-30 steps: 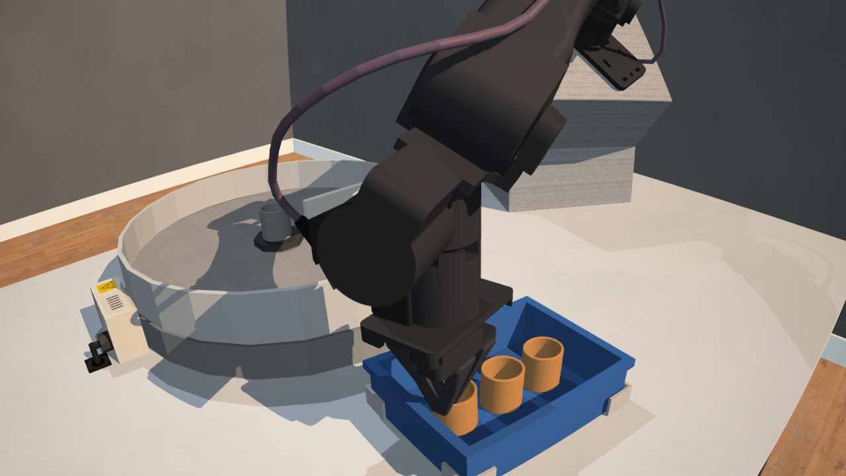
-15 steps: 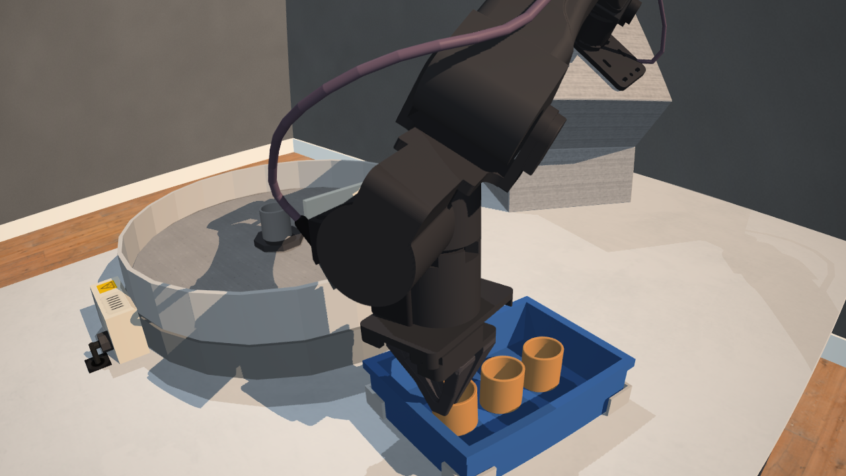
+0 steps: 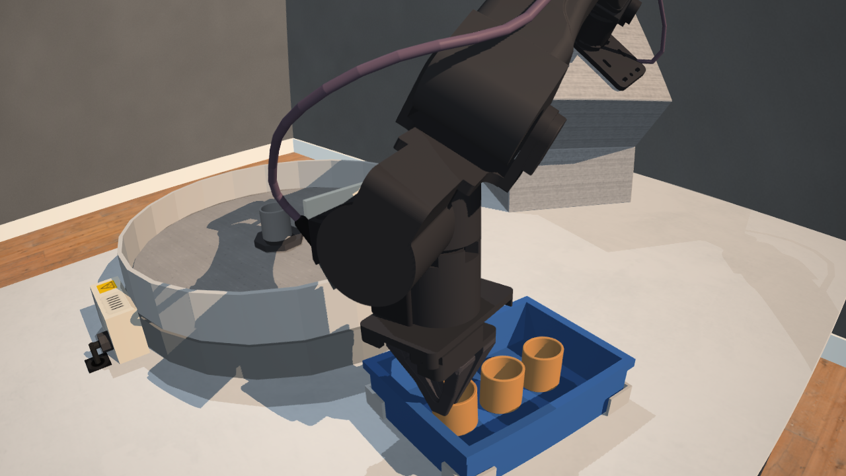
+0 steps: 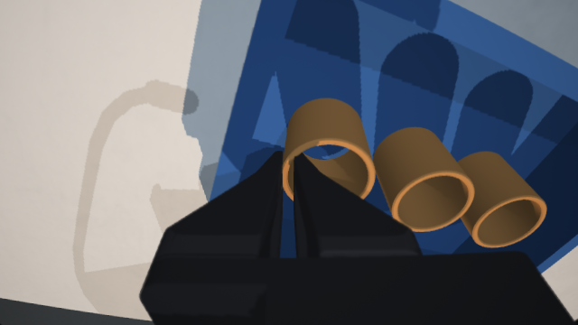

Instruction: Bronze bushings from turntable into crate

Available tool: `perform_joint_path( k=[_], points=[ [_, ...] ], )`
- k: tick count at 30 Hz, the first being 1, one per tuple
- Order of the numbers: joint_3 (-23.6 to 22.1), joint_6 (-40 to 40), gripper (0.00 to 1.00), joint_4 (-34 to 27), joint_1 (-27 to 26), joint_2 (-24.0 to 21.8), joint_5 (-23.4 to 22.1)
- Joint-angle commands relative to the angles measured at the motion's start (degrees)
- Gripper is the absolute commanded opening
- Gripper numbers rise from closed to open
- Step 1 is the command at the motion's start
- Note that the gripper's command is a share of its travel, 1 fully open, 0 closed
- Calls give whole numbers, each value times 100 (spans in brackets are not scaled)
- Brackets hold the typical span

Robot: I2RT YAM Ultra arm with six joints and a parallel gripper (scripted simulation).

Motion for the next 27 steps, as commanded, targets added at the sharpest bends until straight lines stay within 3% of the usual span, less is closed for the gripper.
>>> perform_joint_path(
  k=[1, 27],
  points=[
    [244, -5, 0, -113, -133, 70, 70],
    [329, 13, 0, -171, -127, 46, 73]
  ],
)
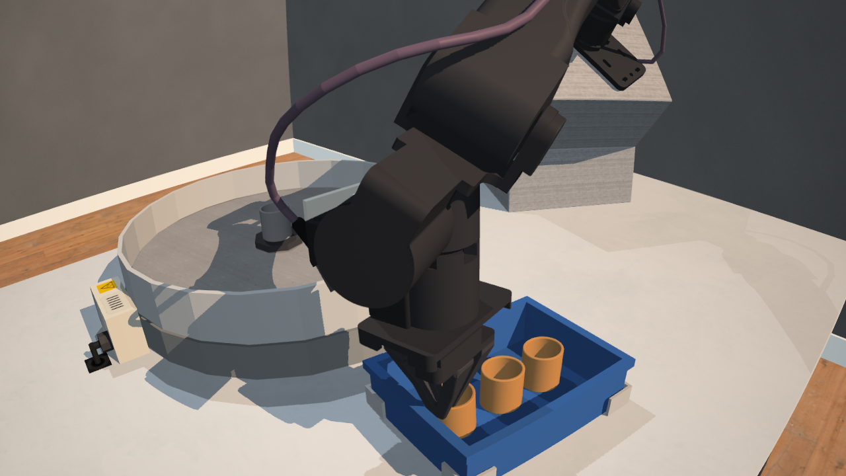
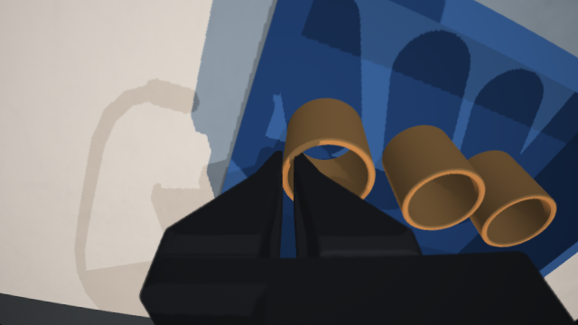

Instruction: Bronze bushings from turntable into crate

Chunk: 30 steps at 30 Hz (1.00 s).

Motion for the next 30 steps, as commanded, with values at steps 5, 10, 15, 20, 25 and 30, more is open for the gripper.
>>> perform_joint_path(
  k=[5, 10, 15, 20, 25, 30],
  points=[
    [187, 13, 0, -143, -127, -13, 71],
    [187, 13, 0, -143, -127, -13, 71],
    [187, 13, 0, -143, -127, -13, 71],
    [187, 13, 0, -143, -127, -13, 71],
    [187, 13, 14, -144, -127, -13, 71],
    [187, 13, 14, -144, -127, -13, 71]
  ],
)
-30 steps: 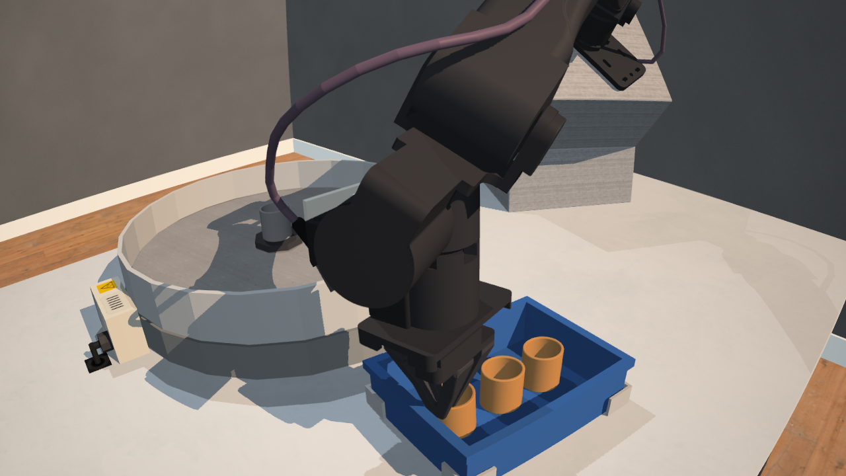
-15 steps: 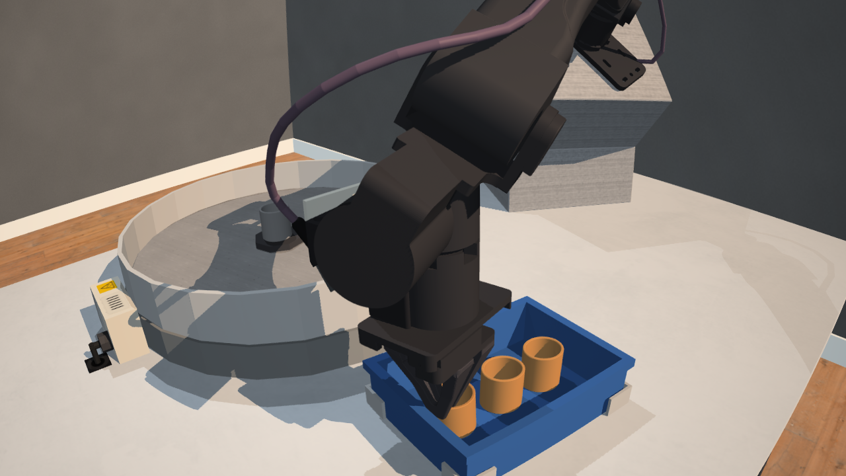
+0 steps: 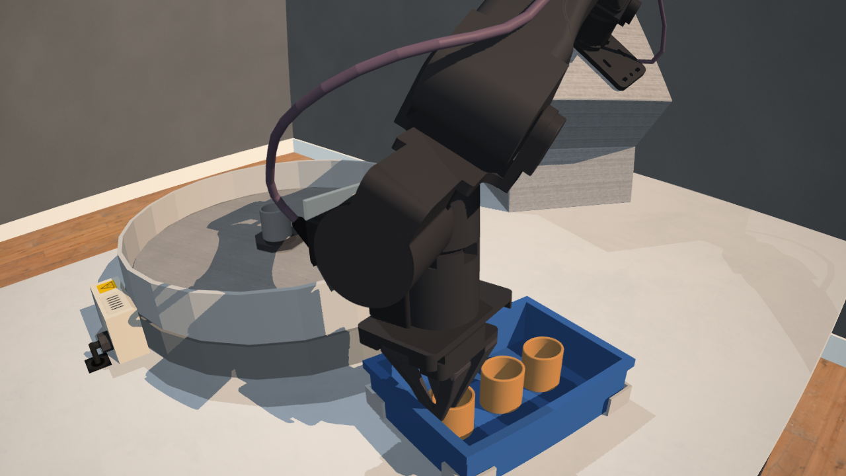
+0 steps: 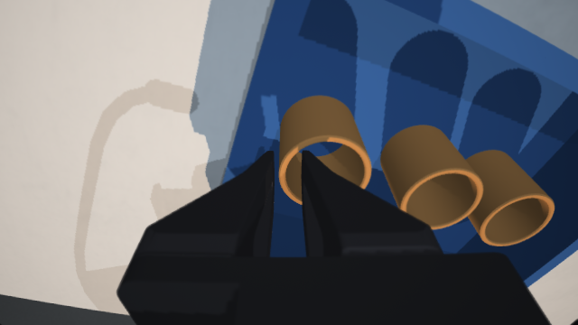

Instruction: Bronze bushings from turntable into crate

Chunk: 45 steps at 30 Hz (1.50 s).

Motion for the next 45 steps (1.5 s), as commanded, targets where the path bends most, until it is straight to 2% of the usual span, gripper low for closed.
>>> perform_joint_path(
  k=[1, 26, 33, 35, 39, 45],
  points=[
    [187, 13, 14, -120, -125, -11, 71],
    [187, 10, 14, -122, -125, -23, 71],
    [138, -77, 14, -201, -168, -277, -28],
    [-71, -104, 14, -278, -199, -328, -73],
    [-117, -140, 14, -357, -238, -411, -98],
    [-175, -290, 14, -691, -408, -730, -203]
  ],
)
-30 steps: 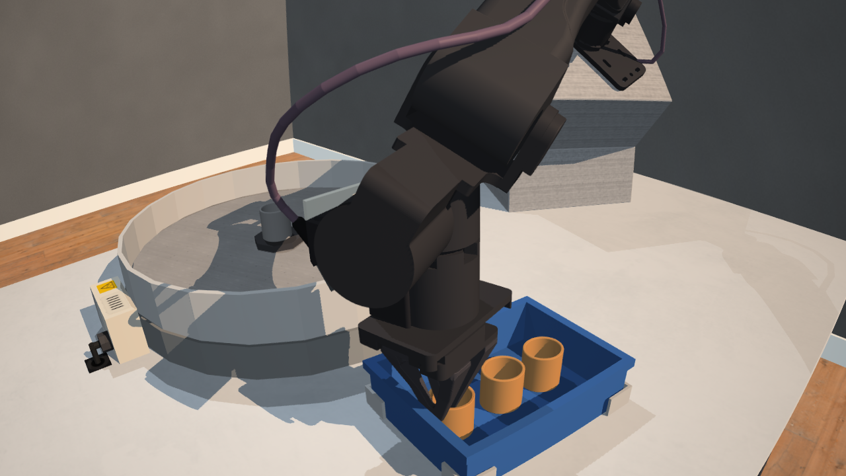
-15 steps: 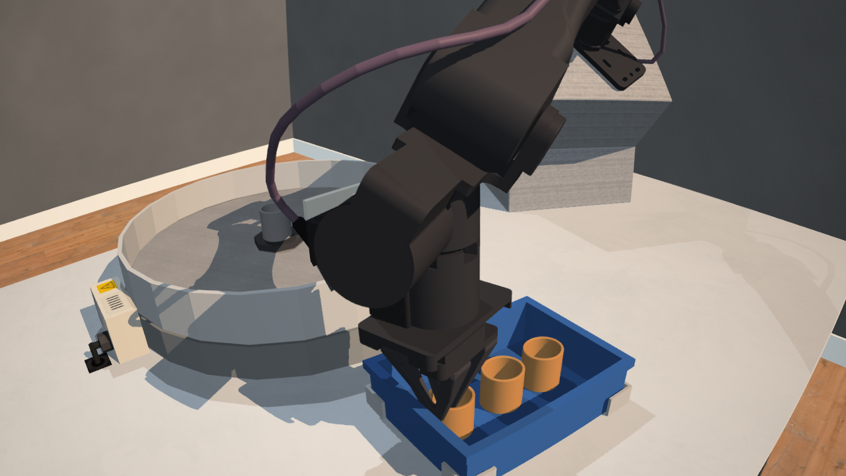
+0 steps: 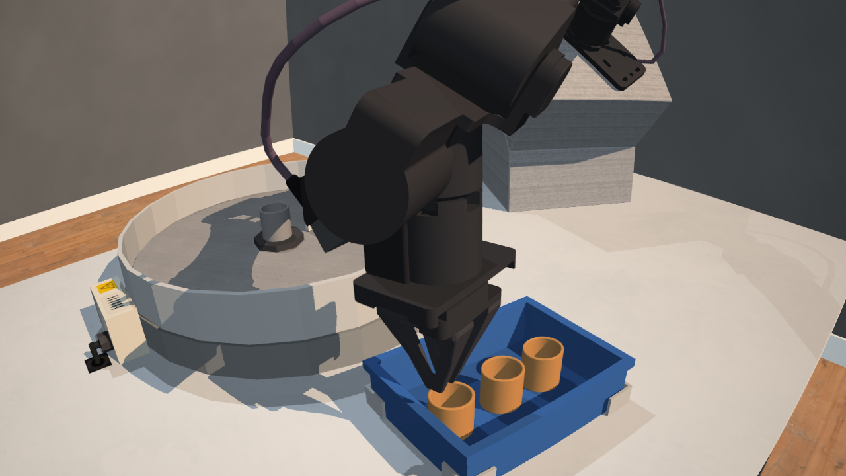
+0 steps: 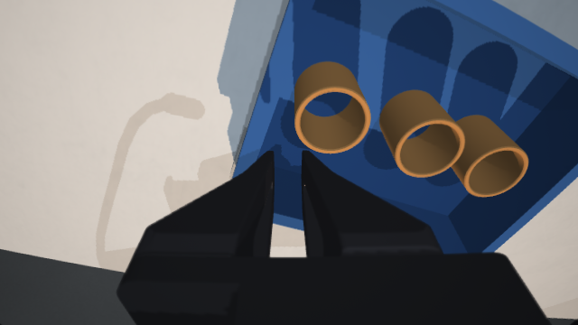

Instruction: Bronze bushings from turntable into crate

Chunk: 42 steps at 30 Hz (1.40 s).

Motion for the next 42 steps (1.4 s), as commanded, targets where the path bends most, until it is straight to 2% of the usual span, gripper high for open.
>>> perform_joint_path(
  k=[1, 9, 42],
  points=[
    [-132, -157, 14, -412, -254, -353, -98],
    [99, -369, 14, -847, -477, -699, -221],
    [134, -419, 14, -978, -527, -733, -212]
  ],
)
